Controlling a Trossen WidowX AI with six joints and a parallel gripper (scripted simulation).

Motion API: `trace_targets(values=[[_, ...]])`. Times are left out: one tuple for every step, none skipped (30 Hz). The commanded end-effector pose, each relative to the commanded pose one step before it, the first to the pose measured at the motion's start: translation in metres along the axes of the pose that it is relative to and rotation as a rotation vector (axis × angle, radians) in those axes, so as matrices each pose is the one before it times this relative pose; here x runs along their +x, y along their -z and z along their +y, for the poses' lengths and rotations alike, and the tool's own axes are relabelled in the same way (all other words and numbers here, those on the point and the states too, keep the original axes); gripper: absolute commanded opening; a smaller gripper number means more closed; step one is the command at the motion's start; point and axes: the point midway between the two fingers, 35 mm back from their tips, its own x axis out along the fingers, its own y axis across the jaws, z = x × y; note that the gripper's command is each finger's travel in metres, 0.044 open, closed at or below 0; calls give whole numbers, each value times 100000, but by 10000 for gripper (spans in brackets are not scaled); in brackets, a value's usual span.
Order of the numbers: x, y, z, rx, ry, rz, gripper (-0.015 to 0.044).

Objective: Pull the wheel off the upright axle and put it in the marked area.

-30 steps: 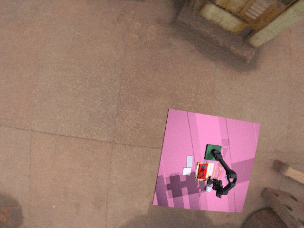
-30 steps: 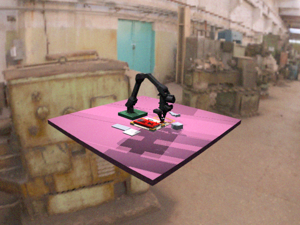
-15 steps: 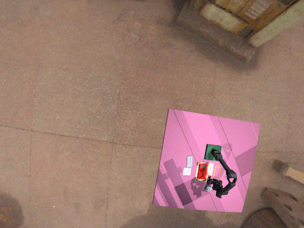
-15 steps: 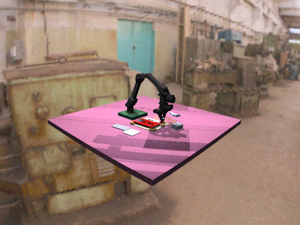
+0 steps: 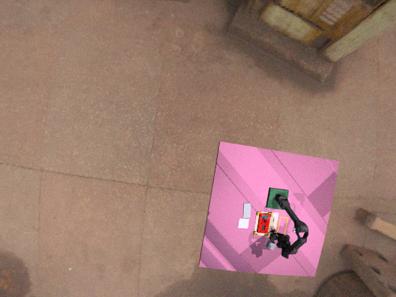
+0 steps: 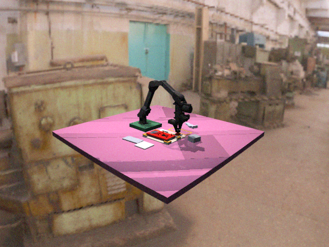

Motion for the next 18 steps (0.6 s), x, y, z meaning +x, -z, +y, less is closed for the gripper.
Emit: trace_targets(values=[[-367, -35, 3, 81, -121, -325, 0], [-33, -1, 0, 4, -3, 7, 0], [-33, -1, 0, 4, -3, 7, 0], [-33, -1, 0, 4, -3, 7, 0], [-33, -1, 0, 4, -3, 7, 0], [-33, -1, 0, 4, -3, 7, 0], [-33, -1, 0, 4, -3, 7, 0], [-33, -1, 0, 4, -3, 7, 0], [-33, -1, 0, 4, -3, 7, 0], [-33, -1, 0, 4, -3, 7, 0], [-33, -1, 0, 4, -3, 7, 0], [-33, -1, 0, 4, -3, 7, 0], [-33, -1, 0, 4, -3, 7, 0], [-33, -1, 0, 4, -3, 7, 0], [-33, -1, 0, 4, -3, 7, 0], [-33, -1, 0, 4, -3, 7, 0], [-33, -1, 0, 4, -3, 7, 0], [-33, -1, 0, 4, -3, 7, 0]])
